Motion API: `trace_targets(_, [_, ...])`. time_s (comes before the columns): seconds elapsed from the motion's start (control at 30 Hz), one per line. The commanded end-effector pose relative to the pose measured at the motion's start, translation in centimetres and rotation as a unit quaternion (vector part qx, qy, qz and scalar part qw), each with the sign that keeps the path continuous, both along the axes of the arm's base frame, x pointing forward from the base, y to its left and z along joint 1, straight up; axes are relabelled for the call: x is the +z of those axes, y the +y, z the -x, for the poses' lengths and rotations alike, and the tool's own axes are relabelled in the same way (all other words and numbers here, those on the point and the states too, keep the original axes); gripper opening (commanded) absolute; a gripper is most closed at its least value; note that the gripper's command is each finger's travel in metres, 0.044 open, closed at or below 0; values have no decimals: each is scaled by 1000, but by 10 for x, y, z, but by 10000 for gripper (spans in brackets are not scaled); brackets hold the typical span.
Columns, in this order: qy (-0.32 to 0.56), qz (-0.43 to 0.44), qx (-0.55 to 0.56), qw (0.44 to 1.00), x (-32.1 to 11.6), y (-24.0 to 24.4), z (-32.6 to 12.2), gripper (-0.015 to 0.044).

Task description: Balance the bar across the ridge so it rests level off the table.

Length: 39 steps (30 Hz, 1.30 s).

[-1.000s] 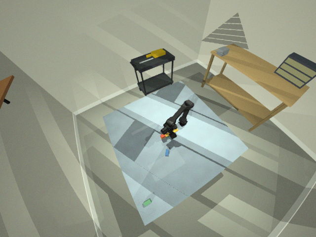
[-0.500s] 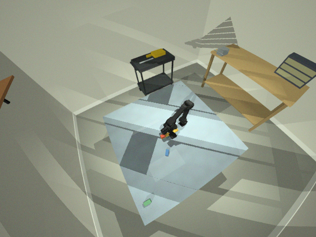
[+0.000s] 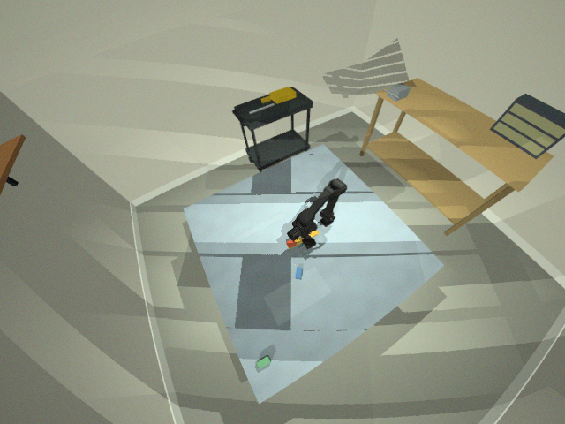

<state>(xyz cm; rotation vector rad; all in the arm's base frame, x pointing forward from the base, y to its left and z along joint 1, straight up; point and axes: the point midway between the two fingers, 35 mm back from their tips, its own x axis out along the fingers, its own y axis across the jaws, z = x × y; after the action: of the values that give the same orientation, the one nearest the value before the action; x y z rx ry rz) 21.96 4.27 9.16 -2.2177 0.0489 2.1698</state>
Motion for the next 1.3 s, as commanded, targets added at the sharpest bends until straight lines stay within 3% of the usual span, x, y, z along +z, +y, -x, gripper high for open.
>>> trace_targets(0.0, [0,0,0,1000,0,0,0,169])
trace_targets(1.13, [0,0,0,1000,0,0,0,185])
trace_targets(1.27, [0,0,0,1000,0,0,0,290])
